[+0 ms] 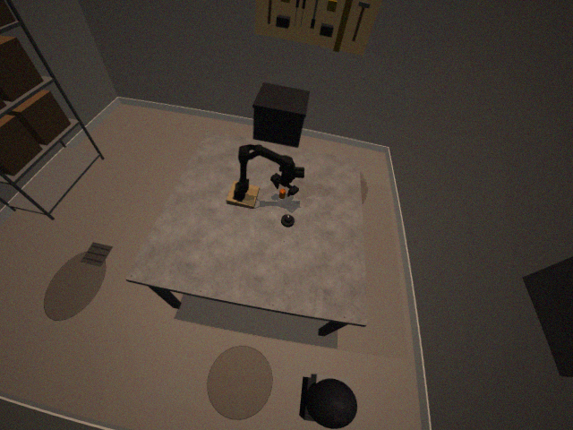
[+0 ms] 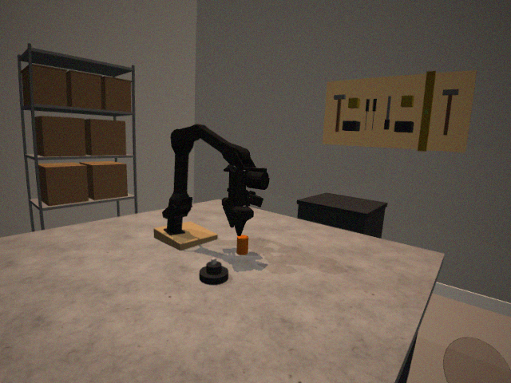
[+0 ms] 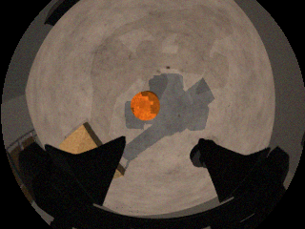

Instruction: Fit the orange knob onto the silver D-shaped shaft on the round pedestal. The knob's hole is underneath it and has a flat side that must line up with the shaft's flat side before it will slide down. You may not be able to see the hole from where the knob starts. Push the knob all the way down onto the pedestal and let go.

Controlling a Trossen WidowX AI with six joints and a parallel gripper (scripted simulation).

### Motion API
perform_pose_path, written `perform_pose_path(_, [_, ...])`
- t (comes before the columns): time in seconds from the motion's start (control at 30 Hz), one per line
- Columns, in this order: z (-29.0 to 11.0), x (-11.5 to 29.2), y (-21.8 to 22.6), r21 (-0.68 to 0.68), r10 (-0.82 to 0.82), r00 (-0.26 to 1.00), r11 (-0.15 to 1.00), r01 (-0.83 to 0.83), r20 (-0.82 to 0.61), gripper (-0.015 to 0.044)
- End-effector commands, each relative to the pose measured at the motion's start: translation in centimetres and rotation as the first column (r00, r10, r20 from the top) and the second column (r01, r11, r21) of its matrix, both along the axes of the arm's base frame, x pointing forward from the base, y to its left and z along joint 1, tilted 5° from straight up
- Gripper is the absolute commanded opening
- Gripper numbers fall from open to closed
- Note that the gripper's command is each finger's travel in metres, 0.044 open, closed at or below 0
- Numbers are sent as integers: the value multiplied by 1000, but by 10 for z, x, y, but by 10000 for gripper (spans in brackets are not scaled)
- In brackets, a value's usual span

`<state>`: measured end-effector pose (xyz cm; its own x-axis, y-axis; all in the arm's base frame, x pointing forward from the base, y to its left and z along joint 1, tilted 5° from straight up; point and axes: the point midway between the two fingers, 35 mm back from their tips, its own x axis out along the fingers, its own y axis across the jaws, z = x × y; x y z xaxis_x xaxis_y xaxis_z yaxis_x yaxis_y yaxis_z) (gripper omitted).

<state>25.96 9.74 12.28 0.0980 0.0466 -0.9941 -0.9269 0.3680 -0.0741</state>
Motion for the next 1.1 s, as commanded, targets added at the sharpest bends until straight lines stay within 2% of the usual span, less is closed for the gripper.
perform_pose_path(0.0, [2,-6,40,20,-14,1000,1000,14,-4,440])
perform_pose_path(0.23, [0,-9,41,20,-14,1000,1000,14,-4,440])
perform_pose_path(1.07, [-42,-4,45,20,-14,1000,1000,14,-4,440])
